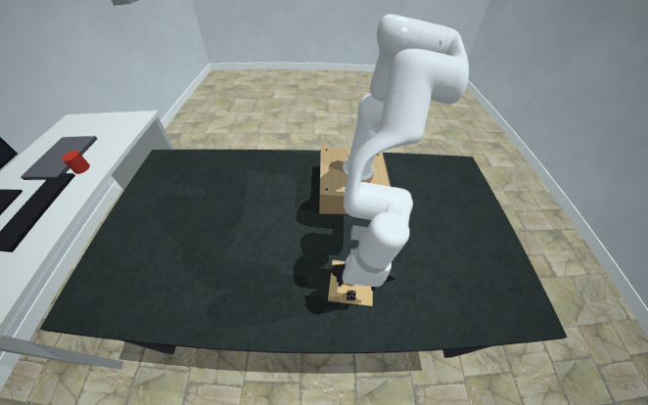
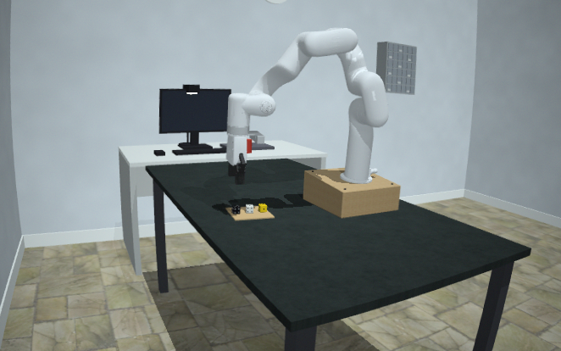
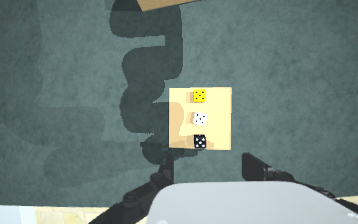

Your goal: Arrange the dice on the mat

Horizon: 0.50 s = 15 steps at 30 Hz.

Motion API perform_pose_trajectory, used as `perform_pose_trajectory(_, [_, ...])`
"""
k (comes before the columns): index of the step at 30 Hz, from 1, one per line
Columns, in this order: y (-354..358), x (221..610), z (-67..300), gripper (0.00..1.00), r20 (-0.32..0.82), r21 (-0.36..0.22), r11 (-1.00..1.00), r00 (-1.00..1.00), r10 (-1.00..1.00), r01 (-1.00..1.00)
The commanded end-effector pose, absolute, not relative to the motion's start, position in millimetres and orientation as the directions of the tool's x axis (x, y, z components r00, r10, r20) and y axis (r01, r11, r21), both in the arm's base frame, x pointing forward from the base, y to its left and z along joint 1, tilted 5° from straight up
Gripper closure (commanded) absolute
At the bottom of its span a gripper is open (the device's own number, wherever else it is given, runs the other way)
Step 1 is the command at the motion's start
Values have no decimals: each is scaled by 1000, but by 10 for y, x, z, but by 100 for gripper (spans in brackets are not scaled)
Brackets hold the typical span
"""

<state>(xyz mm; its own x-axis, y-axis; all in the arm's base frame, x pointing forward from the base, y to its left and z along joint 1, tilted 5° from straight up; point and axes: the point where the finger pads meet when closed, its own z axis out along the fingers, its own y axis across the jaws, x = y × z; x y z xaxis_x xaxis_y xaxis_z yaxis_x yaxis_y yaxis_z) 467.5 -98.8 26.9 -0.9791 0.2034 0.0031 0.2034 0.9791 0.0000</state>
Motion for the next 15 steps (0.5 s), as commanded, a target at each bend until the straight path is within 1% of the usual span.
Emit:
perform_pose_trajectory(1, [-1005, 4687, 434, 0, -1, 0, 979, -979, 204, 204])
perform_pose_trajectory(15, [-1045, 4678, 913, 0, 0, 0, 979, -979, 204, 204])
